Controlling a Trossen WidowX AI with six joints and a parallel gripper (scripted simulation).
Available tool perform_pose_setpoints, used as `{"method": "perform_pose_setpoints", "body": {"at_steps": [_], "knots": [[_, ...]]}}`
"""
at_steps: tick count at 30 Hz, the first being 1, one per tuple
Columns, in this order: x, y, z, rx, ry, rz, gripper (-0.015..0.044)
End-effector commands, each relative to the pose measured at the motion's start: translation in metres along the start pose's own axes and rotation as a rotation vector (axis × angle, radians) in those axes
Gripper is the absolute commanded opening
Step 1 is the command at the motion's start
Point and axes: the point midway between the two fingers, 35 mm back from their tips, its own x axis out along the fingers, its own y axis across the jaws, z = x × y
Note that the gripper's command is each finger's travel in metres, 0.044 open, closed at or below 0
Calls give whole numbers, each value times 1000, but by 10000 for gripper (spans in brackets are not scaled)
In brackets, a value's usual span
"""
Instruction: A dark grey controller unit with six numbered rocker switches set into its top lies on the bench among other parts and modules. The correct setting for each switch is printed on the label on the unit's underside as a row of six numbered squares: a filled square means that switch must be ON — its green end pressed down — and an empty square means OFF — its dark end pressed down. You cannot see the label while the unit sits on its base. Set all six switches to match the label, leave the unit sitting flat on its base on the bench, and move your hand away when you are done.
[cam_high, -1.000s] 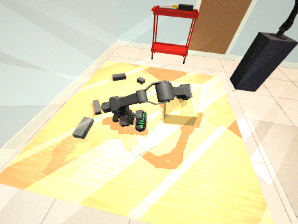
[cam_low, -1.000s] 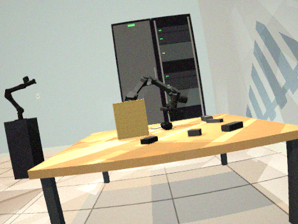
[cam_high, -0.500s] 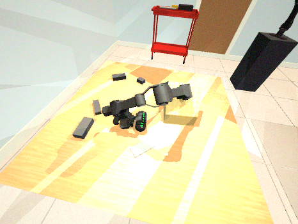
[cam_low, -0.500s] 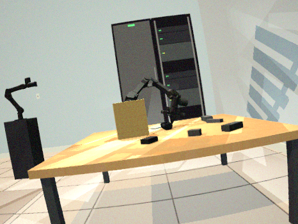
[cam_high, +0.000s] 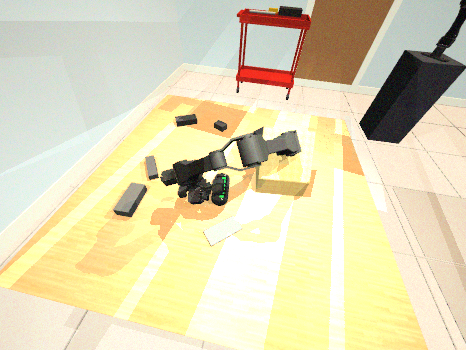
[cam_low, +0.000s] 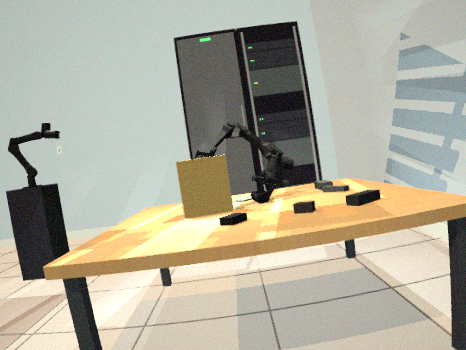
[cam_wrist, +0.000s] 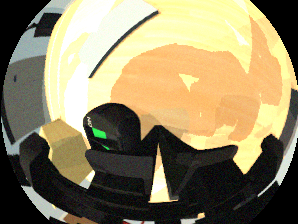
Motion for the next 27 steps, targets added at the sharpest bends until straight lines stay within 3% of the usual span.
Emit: {"method": "perform_pose_setpoints", "body": {"at_steps": [1,27], "knots": [[1,1,1,7,-6,2,0],[4,11,1,7,-7,2,0]]}}
